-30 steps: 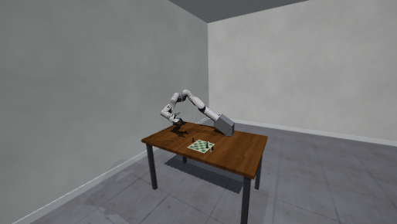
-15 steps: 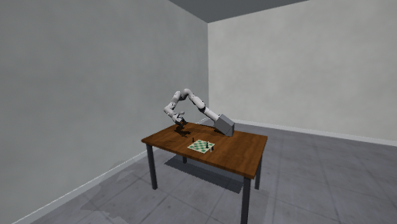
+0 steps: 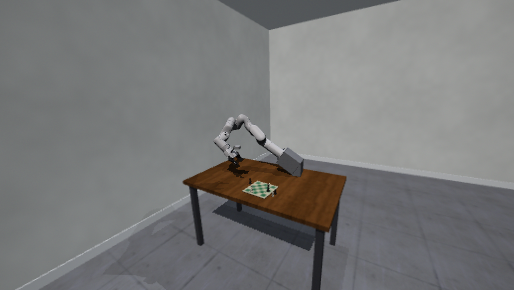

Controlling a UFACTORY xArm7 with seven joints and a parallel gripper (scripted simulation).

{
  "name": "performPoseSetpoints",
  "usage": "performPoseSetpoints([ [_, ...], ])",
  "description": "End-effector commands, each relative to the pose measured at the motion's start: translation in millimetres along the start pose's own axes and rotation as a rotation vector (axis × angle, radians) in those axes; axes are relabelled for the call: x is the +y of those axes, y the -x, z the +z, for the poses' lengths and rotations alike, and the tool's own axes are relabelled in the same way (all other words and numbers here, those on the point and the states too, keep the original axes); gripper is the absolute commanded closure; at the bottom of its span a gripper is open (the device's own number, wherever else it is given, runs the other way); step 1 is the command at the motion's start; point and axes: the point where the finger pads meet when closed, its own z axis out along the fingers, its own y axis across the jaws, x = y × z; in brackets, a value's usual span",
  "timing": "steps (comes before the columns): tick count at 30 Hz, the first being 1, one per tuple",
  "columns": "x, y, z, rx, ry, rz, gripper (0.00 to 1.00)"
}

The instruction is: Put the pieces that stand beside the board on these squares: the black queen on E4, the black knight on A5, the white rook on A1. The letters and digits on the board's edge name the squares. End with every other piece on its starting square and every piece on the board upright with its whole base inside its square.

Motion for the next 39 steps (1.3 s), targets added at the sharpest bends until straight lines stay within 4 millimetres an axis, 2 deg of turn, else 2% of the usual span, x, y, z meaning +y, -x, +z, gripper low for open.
performPoseSetpoints([
  [1,-1.5,-16.6,23.0,-0.262,-0.004,-0.051,0.00],
  [20,-1.5,-16.6,23.0,-0.262,-0.004,-0.051,0.00],
  [21,-3.1,-22.0,35.4,-0.380,-0.001,-0.083,0.00],
  [37,-3.1,-22.0,35.4,-0.380,-0.001,-0.083,0.00],
  [38,-5.1,-26.1,47.6,-0.483,0.002,-0.117,0.00],
  [39,-5.1,-26.1,47.6,-0.483,0.002,-0.117,0.00],
])
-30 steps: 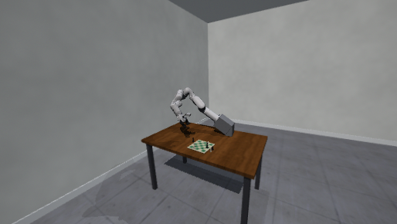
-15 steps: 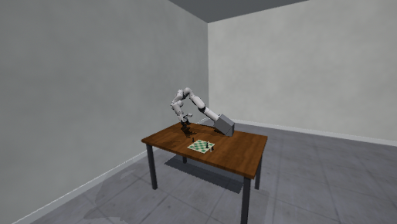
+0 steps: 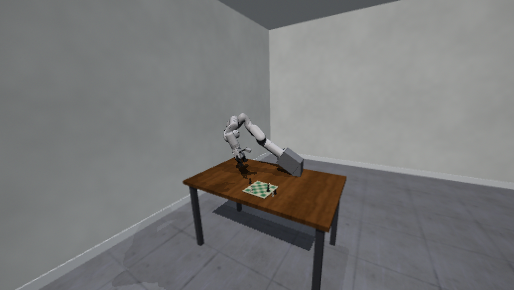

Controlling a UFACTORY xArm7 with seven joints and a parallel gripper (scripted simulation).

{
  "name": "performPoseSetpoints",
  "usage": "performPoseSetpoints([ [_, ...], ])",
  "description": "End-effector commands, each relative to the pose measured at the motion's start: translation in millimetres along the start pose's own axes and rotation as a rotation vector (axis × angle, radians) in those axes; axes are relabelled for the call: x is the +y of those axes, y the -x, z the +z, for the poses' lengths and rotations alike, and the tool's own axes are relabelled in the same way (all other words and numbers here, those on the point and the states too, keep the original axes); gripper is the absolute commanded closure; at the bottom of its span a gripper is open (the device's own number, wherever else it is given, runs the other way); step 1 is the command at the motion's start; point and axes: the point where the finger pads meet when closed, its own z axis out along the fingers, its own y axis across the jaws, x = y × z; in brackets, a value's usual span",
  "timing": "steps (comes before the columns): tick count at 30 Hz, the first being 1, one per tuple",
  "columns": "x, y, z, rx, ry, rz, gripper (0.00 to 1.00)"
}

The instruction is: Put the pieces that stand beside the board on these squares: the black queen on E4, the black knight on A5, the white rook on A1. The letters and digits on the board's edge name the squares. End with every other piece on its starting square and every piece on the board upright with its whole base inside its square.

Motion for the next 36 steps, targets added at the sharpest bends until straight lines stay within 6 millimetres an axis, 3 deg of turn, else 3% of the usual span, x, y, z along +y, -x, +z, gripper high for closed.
performPoseSetpoints([
  [1,-0.7,-9.3,7.8,-0.102,0.008,-0.035,0.00],
  [15,-0.7,-9.3,7.8,-0.102,0.008,-0.035,0.00],
  [17,-4.9,-22.4,26.0,-0.260,0.019,-0.101,0.00],
  [19,-4.9,-22.4,26.0,-0.260,0.019,-0.101,0.00],
  [23,-11.6,-33.3,45.8,-0.392,0.028,-0.174,0.00],
  [36,-12.0,-33.8,46.9,-0.398,0.028,-0.178,0.00],
])
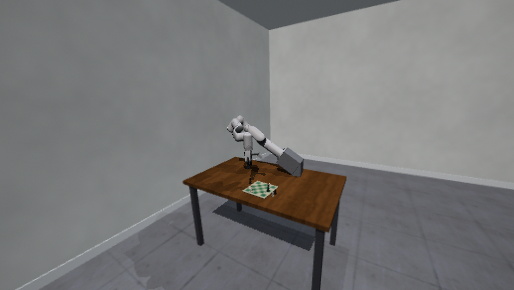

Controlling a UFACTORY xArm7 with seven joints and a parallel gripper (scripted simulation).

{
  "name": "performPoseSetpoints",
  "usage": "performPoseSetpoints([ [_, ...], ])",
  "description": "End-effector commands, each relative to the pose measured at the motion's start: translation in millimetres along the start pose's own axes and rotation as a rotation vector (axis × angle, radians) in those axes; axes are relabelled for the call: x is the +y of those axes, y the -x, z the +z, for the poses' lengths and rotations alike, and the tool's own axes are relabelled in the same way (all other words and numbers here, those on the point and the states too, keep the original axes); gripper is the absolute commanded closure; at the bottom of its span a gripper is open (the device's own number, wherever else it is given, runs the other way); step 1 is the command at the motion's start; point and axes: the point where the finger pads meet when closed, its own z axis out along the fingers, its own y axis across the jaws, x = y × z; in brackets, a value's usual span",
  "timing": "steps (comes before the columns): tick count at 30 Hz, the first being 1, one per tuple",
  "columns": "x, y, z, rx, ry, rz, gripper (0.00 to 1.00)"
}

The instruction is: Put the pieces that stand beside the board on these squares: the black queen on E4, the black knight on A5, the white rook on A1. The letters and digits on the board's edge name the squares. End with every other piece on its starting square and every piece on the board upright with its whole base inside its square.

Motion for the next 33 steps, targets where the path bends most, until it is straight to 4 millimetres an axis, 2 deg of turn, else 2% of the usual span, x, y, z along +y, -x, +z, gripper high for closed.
performPoseSetpoints([
  [1,0.5,-1.2,-0.3,-0.015,-0.013,-0.002,0.00],
  [27,0.5,-1.2,0.1,-0.015,-0.013,-0.002,0.00],
  [29,1.2,-0.6,7.0,-0.017,-0.013,-0.001,0.00],
  [32,2.1,0.2,27.5,-0.018,-0.014,-0.001,0.00],
  [33,2.1,0.2,27.5,-0.018,-0.014,-0.001,0.00],
])
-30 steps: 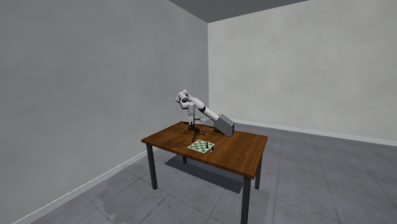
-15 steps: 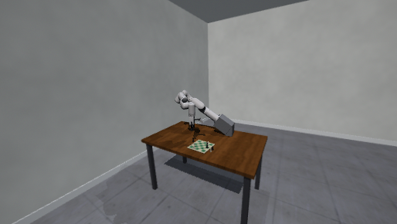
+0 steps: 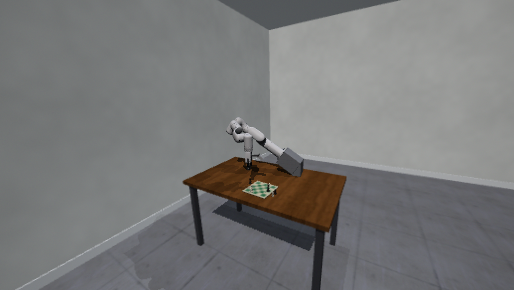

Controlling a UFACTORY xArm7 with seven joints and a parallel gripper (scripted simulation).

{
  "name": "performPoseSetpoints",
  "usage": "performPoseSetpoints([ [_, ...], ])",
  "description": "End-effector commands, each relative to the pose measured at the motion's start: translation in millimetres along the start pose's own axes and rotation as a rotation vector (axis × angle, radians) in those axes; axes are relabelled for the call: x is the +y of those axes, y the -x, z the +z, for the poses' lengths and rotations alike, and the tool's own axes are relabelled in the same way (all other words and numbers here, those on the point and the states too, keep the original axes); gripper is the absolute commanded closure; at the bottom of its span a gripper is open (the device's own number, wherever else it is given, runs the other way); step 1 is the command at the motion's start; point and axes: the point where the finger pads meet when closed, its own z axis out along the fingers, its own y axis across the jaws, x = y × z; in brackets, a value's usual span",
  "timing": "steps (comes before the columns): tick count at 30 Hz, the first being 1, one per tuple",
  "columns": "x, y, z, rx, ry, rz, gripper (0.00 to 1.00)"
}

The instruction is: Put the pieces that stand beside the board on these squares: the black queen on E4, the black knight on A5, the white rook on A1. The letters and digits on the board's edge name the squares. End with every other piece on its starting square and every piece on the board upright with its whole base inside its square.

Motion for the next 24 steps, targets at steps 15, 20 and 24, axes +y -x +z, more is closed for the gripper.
performPoseSetpoints([
  [15,2.3,0.4,25.5,-0.003,0.000,0.001,0.58],
  [20,2.3,0.4,25.5,-0.003,0.000,0.001,0.58],
  [24,2.3,0.4,25.5,-0.003,0.000,0.001,0.58],
])
